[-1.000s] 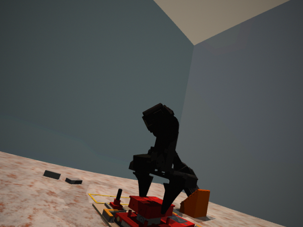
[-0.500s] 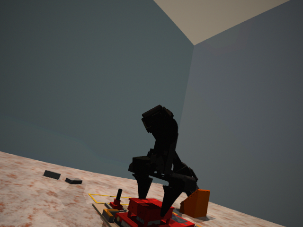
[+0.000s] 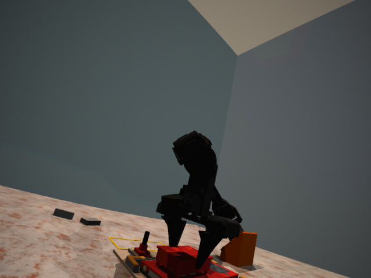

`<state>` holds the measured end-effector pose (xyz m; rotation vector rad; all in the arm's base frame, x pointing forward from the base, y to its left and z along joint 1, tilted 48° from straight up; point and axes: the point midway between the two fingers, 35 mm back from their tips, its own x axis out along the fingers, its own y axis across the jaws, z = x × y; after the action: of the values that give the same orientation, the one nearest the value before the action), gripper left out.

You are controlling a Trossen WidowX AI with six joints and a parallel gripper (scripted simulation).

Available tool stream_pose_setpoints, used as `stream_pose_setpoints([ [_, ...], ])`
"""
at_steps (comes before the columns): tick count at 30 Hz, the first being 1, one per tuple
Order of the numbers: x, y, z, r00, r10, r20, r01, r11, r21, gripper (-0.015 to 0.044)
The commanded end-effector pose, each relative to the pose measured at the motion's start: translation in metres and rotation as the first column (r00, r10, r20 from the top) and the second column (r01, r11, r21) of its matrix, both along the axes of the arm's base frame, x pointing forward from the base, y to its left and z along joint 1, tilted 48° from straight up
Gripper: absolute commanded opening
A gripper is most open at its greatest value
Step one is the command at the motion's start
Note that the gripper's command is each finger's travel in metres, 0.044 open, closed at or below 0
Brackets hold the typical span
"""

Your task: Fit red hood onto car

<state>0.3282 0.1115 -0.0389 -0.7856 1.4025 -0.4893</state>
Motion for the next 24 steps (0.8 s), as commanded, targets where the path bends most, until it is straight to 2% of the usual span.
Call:
stream_pose_setpoints([
  [1, 0.0004, -0.0012, -0.0013, 1.0, 0.005, -0.001, -0.005, 1.0, -0.003, 0.0],
  [21, 0.0008, -0.0044, -0.0042, 1.0, 0.0, 0.0, 0.0, 1.0, 0.0, 0.0],
  [24, 0.0008, -0.0049, -0.0046, 1.0, 0.0, 0.0, 0.0, 1.0, -0.001, 0.0079],
])
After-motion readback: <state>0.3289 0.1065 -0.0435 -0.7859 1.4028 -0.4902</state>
